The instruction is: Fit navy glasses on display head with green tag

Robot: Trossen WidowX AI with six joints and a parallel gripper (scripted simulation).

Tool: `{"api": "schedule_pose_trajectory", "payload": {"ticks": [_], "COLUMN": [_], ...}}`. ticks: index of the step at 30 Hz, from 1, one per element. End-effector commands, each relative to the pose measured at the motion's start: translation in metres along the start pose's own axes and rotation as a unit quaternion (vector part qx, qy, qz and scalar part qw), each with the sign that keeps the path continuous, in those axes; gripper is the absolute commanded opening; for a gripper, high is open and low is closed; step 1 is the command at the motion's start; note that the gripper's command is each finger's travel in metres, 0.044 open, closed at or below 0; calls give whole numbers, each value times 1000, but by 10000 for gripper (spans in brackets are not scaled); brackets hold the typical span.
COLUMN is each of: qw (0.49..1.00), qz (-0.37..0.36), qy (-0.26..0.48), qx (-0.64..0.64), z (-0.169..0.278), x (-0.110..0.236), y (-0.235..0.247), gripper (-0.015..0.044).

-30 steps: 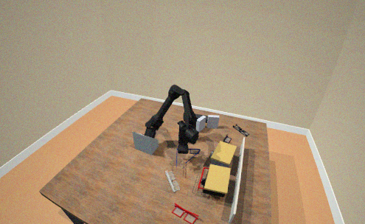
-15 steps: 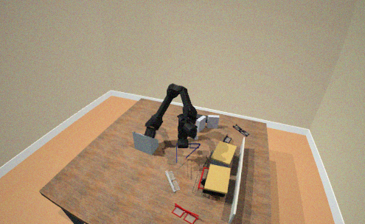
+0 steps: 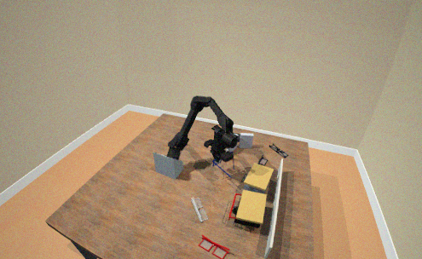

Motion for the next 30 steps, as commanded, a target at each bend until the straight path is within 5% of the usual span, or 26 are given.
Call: {"api": "schedule_pose_trajectory", "payload": {"ticks": [1, 13, 30], "qw": [991, 903, 901], "qz": [8, 9, 9], "qy": [0, -10, -10], "qx": [133, 429, 433], "z": [-31, -93, -94], "x": [4, 5, 2], "y": [8, 42, 42], "gripper": [0, 0, 0]}}
Point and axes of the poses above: the point midway between the two fingers, 35 mm back from their tips, its own x axis back along the fingers, its own y axis across the jaws, z = x × y, the point moved 5 cm from there along x, back along the fingers, and after that the axes turned 14 degrees about x, right-handed, at the moved point
